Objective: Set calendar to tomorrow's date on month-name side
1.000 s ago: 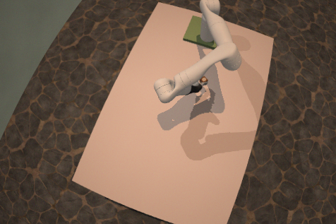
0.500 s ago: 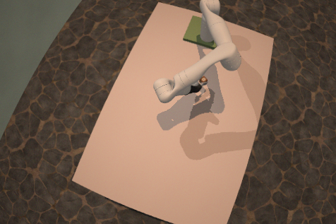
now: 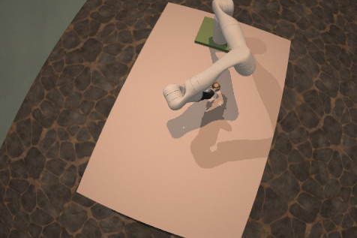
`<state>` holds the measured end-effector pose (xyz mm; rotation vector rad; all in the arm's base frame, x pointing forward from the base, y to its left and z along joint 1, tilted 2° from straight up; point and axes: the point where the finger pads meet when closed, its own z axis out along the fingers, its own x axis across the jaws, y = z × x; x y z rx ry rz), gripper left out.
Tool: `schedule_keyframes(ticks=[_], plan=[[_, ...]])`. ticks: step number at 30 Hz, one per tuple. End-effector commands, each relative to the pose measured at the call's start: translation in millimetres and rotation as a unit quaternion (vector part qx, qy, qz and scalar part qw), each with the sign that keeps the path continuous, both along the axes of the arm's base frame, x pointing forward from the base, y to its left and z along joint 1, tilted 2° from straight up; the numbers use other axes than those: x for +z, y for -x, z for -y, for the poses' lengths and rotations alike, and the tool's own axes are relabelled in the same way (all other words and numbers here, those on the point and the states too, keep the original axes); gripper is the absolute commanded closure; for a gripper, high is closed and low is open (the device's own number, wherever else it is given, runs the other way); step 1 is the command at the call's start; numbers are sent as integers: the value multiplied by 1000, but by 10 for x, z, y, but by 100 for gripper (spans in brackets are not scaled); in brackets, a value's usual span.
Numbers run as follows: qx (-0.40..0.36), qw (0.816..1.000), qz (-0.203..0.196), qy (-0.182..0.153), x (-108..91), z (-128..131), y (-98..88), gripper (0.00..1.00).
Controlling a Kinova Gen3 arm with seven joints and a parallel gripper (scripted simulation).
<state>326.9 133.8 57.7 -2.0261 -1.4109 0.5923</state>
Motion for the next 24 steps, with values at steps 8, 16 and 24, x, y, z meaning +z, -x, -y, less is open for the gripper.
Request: schedule_keyframes(ticks=[8,16,24], plan=[[0,1000,0,0,-121,8,-1,40],[0,1000,0,0,-246,12,-3,40],[0,1000,0,0,-368,16,-5,40]])
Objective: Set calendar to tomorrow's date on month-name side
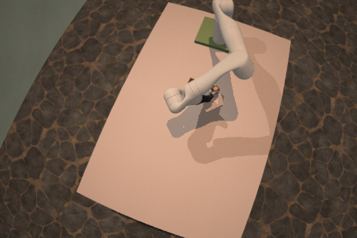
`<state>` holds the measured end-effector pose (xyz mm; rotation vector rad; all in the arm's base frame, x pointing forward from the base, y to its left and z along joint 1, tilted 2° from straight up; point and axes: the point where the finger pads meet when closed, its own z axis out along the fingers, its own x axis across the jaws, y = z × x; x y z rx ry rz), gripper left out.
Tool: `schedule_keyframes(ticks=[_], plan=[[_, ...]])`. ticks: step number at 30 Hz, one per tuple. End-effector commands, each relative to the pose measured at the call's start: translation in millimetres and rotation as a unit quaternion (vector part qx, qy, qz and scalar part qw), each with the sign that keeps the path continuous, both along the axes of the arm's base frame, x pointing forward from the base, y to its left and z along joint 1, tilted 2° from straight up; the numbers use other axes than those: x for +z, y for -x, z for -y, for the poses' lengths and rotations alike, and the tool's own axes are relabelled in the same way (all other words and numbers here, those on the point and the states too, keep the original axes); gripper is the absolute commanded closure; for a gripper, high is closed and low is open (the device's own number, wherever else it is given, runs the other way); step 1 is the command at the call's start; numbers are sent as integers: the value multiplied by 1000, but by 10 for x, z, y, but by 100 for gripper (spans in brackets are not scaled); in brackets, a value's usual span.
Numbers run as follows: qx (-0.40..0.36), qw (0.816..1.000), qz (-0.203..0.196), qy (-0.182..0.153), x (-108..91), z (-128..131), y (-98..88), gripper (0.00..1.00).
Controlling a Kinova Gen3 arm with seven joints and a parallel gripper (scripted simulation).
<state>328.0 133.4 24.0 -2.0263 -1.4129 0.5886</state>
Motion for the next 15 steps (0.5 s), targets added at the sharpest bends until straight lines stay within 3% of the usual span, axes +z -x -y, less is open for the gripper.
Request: schedule_keyframes(ticks=[1,15], plan=[[0,1000,-2,1,-47,12,6,40],[0,1000,-2,1,-181,16,4,40]])
